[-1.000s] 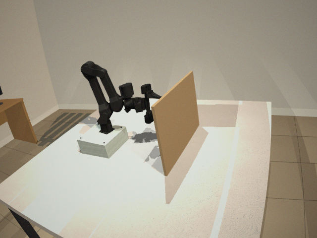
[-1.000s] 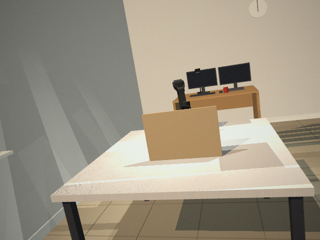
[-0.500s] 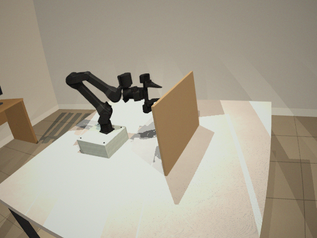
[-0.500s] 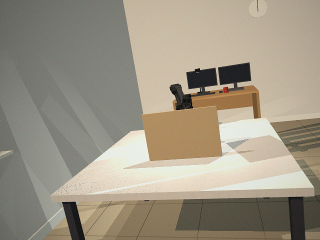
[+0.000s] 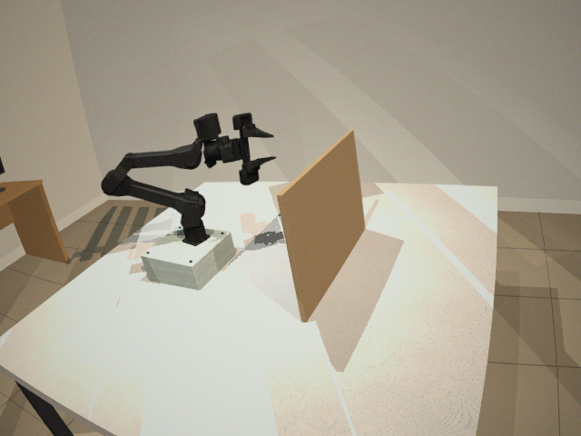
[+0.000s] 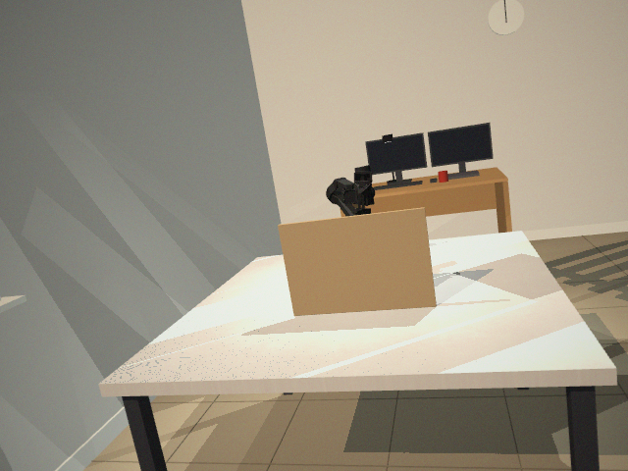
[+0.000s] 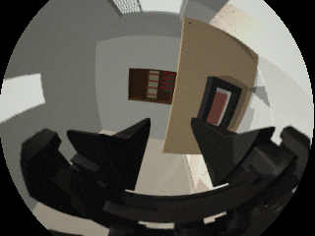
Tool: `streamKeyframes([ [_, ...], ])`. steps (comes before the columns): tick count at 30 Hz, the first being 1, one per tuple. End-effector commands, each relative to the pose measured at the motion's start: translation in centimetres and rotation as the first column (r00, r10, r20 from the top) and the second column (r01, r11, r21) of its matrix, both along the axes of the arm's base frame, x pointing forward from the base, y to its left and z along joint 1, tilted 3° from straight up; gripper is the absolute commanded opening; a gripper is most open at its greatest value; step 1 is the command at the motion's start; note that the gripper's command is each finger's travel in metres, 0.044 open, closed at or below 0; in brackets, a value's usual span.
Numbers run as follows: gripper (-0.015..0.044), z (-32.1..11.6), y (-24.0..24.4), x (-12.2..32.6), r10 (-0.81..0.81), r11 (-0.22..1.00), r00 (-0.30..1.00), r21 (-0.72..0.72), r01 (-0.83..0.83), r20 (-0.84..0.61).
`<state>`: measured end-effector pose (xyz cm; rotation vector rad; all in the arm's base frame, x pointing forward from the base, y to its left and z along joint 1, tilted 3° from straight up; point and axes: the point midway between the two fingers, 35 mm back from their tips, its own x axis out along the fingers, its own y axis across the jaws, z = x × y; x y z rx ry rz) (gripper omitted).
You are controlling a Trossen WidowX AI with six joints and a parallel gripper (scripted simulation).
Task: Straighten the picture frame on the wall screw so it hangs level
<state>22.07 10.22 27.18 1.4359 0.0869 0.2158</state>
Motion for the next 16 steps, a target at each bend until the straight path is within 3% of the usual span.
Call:
streamKeyframes([
  [1,0.026,0.51,-0.46,-0.59,-0.004,1.0,1.0,-0.005,0.004,0.0],
  [16,0.026,0.52,-0.46,-0.59,-0.004,1.0,1.0,-0.005,0.004,0.0],
])
